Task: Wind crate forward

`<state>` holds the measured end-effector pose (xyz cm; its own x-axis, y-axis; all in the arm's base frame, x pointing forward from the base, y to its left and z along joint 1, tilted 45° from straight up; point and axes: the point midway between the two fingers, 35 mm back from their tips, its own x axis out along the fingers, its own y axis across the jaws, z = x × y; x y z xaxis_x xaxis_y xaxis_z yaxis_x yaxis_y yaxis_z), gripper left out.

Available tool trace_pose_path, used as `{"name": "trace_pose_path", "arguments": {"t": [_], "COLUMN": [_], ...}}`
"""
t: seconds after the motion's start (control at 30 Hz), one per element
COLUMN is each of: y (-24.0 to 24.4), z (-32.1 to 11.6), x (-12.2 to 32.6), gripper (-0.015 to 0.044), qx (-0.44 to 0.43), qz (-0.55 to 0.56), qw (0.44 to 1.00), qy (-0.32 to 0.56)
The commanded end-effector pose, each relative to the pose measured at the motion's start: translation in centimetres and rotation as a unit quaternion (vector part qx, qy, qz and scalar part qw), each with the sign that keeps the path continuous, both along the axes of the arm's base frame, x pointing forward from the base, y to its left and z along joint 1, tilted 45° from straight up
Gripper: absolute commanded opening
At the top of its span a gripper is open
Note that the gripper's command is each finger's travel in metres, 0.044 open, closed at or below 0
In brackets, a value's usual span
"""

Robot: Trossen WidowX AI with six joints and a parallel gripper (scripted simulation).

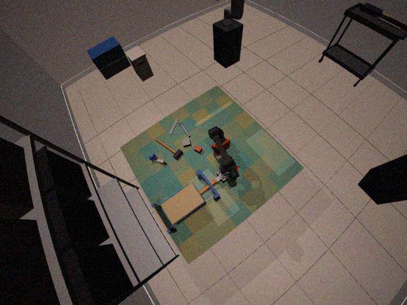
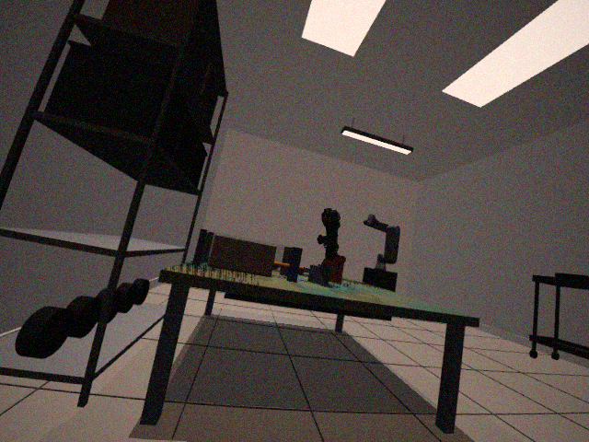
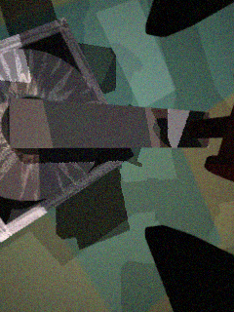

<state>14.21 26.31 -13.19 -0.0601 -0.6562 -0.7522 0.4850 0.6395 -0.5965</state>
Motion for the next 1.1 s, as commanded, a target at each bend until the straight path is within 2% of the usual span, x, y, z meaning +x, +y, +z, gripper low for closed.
{"name": "trace_pose_path", "arguments": {"t": [0.0,0.13,0.3,0.87,1.07], "y": [3.0,5.4,5.7,5.6,5.6], "z": [3.0,6.3,6.4,6.5,6.5], "x": [-0.1,-0.6,-0.7,-0.7,-0.7], "gripper": [0.0440,0.0440,0.0440,0.0000,0.0000], "qx": [-0.004,-0.011,0.001,-0.009,-0.009], "qz": [0.015,0.027,0.029,0.030,0.030], "qw": [1.000,0.999,0.999,0.999,0.999], "qy": [-0.010,-0.017,-0.016,-0.012,-0.012]}}
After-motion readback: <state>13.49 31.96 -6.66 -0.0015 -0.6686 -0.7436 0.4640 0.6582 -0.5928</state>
